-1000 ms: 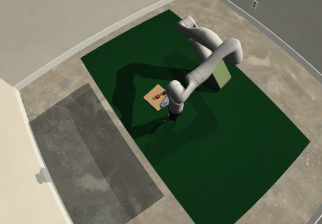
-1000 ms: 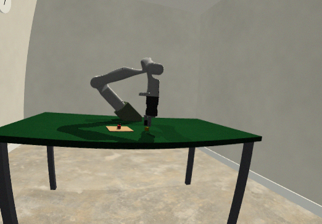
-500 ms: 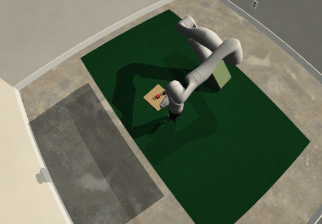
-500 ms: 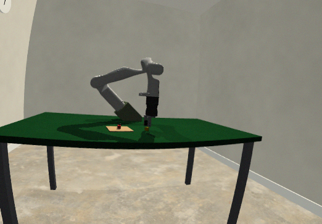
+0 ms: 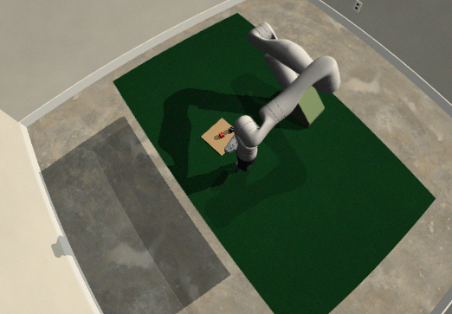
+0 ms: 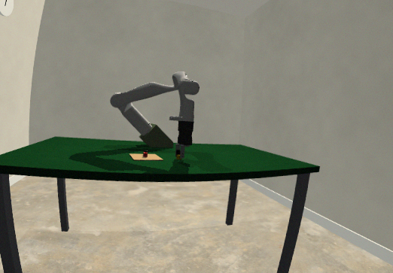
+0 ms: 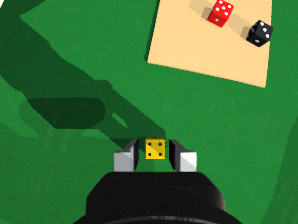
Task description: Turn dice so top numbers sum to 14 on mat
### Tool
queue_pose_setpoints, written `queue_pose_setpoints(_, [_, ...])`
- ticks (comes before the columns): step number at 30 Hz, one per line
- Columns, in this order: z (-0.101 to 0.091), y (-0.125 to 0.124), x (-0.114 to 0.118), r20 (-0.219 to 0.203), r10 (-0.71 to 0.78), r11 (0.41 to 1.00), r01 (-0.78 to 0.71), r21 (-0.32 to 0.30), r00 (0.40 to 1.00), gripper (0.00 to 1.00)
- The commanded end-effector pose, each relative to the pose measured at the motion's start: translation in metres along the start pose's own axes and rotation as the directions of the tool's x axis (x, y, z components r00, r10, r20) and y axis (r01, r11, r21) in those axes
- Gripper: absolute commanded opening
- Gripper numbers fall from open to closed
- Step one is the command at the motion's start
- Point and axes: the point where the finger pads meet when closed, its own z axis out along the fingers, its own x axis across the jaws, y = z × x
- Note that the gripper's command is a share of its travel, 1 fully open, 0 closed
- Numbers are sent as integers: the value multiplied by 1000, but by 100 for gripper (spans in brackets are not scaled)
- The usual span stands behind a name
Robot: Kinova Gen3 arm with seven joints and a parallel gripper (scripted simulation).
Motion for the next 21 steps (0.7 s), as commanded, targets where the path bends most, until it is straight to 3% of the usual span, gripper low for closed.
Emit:
queue_pose_setpoints(1, [1, -1, 0, -1, 1, 1000, -1, 2, 1000, 70])
queue_pose_setpoints(21, [5, -1, 0, -1, 1, 1000, -1, 2, 1000, 70])
